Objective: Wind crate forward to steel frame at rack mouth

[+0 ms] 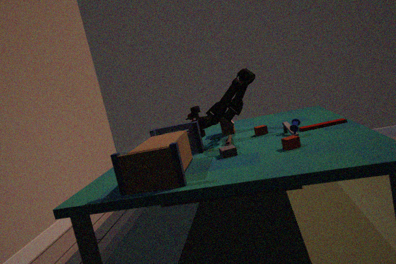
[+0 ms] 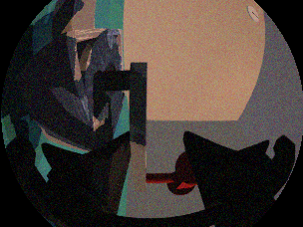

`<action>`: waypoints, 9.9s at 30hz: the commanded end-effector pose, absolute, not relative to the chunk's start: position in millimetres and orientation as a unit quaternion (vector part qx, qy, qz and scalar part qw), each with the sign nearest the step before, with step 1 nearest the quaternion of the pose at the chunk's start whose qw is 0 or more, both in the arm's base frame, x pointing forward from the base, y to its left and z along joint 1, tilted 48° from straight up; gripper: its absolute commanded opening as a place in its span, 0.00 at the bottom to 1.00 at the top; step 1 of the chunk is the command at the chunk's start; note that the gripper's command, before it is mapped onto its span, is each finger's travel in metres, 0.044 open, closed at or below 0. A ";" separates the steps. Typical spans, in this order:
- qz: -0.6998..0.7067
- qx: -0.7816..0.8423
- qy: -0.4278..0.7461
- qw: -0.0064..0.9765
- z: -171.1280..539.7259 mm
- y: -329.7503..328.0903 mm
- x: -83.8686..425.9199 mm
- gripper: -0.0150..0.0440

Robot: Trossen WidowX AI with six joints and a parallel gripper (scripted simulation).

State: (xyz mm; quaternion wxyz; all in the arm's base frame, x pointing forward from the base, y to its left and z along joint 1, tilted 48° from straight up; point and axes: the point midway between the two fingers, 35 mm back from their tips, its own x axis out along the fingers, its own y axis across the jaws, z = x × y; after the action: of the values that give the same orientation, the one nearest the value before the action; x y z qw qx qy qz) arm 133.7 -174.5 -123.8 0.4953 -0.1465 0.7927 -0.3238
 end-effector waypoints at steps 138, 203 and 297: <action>-0.097 0.601 0.671 0.424 -121.1 -193.8 136.9 1.00; -0.076 0.594 0.693 0.401 -131.4 -193.0 142.9 0.25; -0.154 0.646 0.674 0.323 -139.0 -179.0 152.7 0.25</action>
State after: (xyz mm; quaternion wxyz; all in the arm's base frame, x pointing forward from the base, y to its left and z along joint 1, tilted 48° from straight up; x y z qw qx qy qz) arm 154.3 -181.7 -135.7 0.3147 0.6554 0.6671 -0.1625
